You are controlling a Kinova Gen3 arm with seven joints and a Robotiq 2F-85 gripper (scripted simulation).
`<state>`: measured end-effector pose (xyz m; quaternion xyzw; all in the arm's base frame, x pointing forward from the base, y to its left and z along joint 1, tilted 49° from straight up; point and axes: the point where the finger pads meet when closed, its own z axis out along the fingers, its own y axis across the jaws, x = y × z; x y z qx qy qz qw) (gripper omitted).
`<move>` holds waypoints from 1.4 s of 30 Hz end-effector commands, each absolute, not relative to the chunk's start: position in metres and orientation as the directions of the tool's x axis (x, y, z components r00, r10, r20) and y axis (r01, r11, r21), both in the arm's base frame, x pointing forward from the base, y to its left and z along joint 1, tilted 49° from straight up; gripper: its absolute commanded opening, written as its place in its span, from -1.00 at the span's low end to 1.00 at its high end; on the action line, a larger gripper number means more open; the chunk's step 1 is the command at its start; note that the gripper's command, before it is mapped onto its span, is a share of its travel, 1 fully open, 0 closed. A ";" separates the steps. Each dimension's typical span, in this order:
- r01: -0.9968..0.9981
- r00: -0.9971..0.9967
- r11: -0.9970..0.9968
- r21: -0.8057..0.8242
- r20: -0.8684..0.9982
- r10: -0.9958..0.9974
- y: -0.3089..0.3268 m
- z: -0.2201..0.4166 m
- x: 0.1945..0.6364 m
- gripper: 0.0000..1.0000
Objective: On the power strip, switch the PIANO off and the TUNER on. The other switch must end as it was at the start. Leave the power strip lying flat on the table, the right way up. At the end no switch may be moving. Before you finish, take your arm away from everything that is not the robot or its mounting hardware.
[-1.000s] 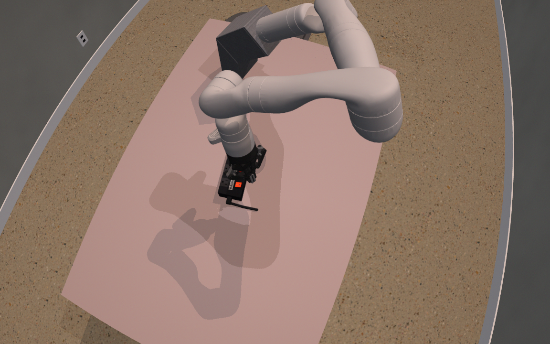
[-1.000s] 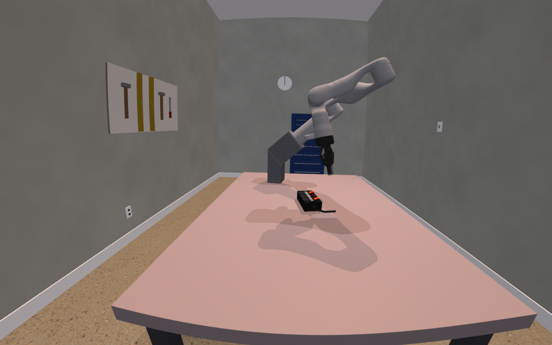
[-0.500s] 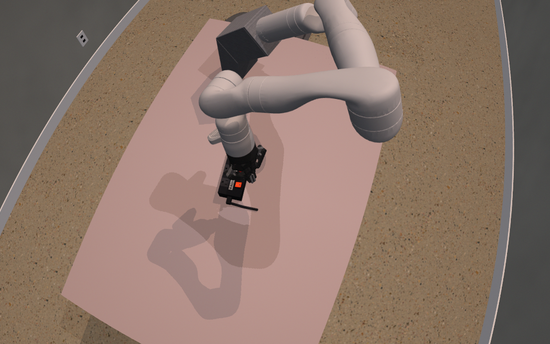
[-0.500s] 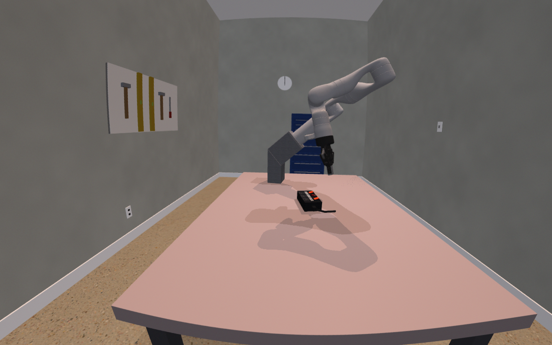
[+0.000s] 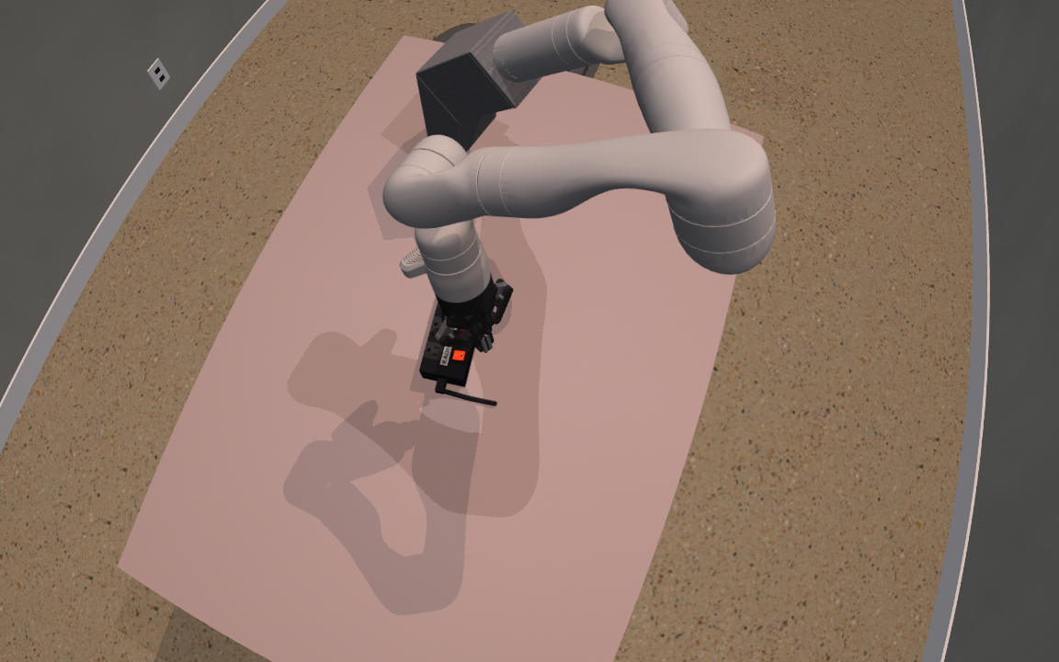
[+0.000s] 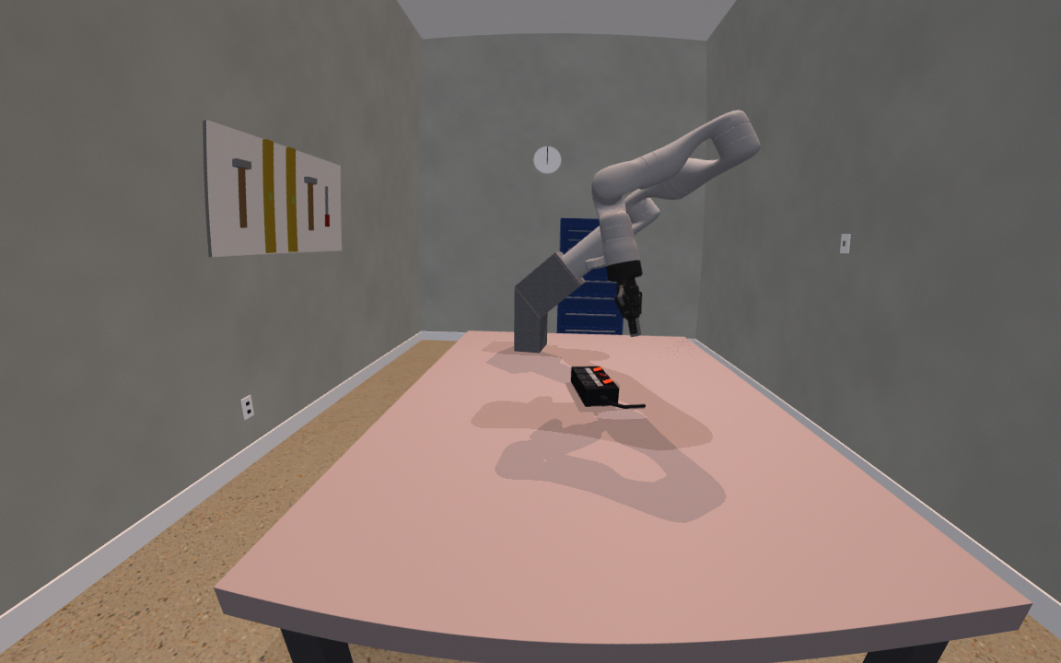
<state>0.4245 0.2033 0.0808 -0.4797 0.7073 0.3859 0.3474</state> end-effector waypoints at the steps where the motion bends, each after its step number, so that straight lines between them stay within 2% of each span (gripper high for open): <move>1: -0.947 -0.298 0.243 0.212 -0.862 -0.410 0.203 0.081 0.425 -1.00; 42: -0.947 -0.295 0.242 0.210 -0.864 -0.408 0.213 0.073 0.427 -1.00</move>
